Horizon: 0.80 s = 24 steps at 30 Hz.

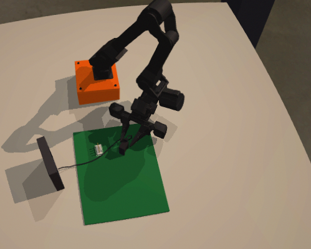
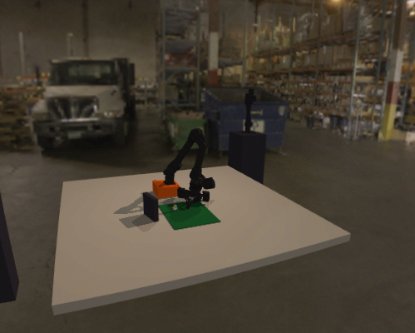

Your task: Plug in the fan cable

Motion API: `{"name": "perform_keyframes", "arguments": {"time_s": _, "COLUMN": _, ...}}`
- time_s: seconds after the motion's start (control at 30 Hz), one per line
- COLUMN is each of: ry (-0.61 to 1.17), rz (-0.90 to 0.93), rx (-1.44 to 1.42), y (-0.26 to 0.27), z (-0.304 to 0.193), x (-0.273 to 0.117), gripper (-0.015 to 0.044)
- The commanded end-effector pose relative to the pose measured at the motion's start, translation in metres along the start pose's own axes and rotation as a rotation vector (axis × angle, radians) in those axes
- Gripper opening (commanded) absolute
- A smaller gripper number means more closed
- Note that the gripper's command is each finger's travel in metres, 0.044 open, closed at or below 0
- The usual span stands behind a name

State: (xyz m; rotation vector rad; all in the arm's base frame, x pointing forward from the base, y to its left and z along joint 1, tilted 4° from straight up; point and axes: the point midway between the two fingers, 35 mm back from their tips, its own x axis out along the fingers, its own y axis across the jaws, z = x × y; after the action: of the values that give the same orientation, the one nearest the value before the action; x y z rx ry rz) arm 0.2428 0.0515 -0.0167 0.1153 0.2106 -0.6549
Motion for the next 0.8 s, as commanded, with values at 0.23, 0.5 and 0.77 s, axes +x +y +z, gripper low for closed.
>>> {"name": "perform_keyframes", "arguments": {"time_s": 0.23, "ry": 0.0, "rz": 0.0, "rx": 0.0, "y": 0.0, "z": 0.0, "x": 0.0, "gripper": 0.014}}
{"name": "perform_keyframes", "arguments": {"time_s": 0.5, "ry": 0.0, "rz": 0.0, "rx": 0.0, "y": 0.0, "z": 0.0, "x": 0.0, "gripper": 0.0245}}
{"name": "perform_keyframes", "arguments": {"time_s": 0.77, "ry": 0.342, "rz": -0.076, "rx": -0.076, "y": 0.032, "z": -0.002, "x": 0.032, "gripper": 0.044}}
